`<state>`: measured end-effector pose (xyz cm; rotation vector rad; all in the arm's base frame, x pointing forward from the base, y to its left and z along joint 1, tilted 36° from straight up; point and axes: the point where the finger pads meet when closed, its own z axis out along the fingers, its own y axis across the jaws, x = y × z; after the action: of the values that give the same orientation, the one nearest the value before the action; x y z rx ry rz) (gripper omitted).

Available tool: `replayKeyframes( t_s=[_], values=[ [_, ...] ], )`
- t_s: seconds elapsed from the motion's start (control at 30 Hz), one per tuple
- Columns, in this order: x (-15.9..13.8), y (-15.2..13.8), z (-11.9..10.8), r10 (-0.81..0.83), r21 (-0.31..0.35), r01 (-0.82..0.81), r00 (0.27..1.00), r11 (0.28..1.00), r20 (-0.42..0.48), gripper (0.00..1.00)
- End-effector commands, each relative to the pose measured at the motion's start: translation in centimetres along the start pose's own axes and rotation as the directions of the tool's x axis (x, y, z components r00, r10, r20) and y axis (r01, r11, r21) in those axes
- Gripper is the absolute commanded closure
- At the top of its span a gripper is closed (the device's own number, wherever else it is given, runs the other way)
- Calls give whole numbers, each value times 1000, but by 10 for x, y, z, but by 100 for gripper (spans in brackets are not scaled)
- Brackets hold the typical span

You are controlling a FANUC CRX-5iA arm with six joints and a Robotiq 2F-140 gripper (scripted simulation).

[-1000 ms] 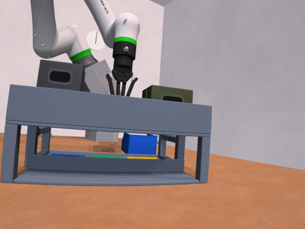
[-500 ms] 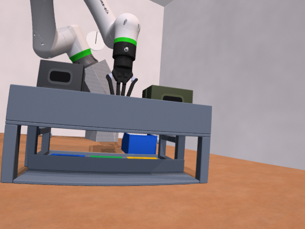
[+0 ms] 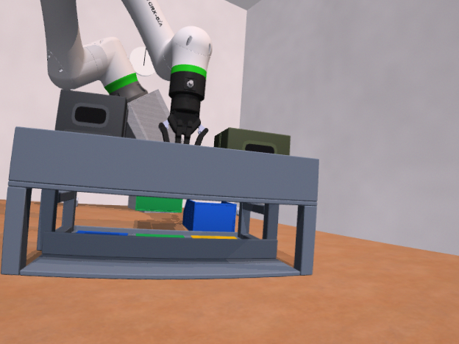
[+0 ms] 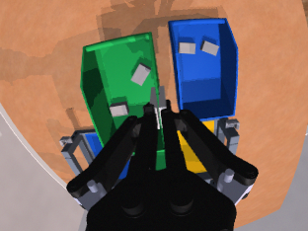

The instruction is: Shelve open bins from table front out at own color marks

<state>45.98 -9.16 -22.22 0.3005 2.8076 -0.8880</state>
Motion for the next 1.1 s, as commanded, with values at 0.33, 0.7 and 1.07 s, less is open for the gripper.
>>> replayKeyframes(
  t_s=[0.33, 0.7, 1.07],
  values=[
    [-15, 0, 22, 0, -1, 0, 1000, 1000, 1, 100],
    [-15, 0, 22, 0, -1, 0, 1000, 1000, 1, 100],
    [-16, 0, 22, 0, -1, 0, 1000, 1000, -1, 100]
  ],
)
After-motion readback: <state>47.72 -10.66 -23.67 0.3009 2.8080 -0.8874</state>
